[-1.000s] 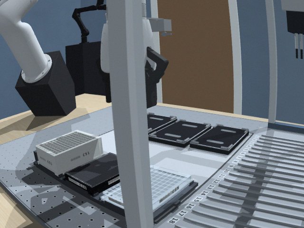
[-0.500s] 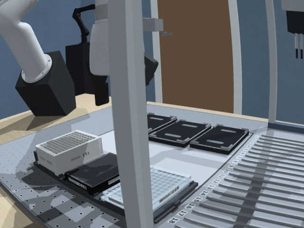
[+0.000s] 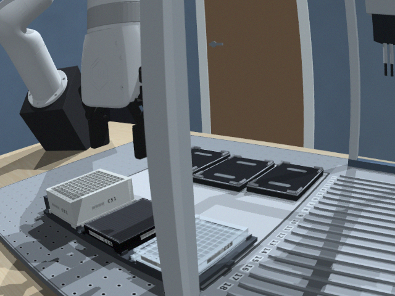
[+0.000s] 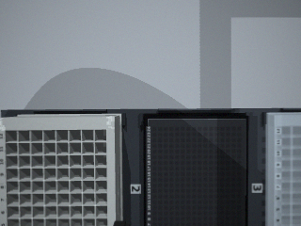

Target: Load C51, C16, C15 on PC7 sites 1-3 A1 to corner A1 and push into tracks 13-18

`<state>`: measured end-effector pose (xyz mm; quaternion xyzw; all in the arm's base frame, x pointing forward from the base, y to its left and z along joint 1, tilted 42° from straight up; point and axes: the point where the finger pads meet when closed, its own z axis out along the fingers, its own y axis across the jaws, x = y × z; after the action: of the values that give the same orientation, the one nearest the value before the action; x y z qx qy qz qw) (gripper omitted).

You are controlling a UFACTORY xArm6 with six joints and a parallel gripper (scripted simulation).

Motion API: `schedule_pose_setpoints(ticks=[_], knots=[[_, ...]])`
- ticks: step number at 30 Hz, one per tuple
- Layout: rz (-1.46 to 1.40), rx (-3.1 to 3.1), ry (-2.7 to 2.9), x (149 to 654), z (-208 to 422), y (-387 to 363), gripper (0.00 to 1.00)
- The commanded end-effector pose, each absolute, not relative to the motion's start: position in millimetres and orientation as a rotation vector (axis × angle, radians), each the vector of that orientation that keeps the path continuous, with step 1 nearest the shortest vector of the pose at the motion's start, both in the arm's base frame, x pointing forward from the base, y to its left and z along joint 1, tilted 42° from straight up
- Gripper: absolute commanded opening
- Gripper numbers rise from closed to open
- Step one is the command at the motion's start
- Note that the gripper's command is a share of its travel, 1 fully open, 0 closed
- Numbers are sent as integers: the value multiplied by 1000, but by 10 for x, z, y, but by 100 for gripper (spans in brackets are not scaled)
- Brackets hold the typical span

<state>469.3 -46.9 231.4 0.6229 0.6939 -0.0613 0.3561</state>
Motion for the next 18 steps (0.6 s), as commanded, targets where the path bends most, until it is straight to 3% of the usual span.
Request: schedule_pose_setpoints(ticks=[1, 18], knots=[[-154, 1608, 1794, 4694, 2452, -647, 100], [-154, 1608, 1794, 4673, 2880, -1264, 100]])
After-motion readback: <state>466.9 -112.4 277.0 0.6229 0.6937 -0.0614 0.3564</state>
